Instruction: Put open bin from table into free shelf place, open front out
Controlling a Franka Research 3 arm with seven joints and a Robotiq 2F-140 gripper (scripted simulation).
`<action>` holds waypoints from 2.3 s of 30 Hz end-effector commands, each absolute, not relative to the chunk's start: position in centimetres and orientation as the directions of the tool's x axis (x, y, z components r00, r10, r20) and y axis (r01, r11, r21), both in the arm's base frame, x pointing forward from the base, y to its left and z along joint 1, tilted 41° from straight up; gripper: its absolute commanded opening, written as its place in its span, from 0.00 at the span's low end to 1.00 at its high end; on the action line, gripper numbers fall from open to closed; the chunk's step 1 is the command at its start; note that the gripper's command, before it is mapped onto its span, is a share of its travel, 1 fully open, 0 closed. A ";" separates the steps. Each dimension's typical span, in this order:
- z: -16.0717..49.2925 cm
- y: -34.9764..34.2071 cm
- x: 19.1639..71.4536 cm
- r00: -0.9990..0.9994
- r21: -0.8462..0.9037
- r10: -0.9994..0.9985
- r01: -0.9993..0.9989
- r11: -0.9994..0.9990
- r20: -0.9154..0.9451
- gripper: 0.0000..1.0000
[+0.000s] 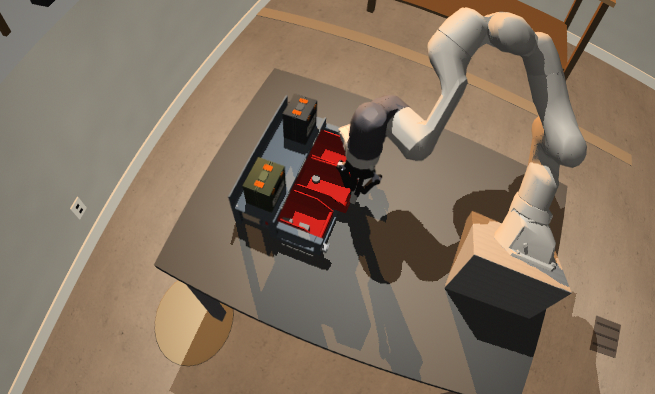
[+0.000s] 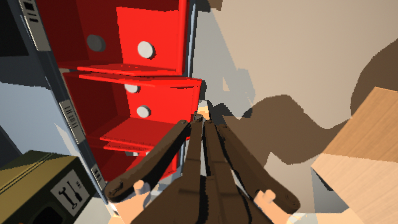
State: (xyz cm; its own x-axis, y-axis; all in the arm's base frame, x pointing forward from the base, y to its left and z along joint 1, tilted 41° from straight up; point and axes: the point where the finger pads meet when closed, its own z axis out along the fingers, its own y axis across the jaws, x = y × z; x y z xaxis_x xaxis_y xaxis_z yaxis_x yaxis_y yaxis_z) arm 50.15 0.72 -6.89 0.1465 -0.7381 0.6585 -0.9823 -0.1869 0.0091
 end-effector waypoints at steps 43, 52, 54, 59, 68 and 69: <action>-6.9 1.1 52.7 0.157 0.018 -0.736 -0.981 -0.194 0.659 0.00; -6.9 1.2 53.0 0.157 0.018 -0.736 -0.981 -0.194 0.659 0.00; -6.9 1.2 53.0 0.157 0.018 -0.736 -0.981 -0.194 0.659 0.00; -6.9 1.2 53.1 0.157 0.018 -0.736 -0.981 -0.194 0.659 0.00; -6.9 1.3 53.3 0.157 0.018 -0.736 -0.981 -0.194 0.659 0.00; -6.9 1.3 53.3 0.157 0.018 -0.736 -0.981 -0.194 0.659 0.00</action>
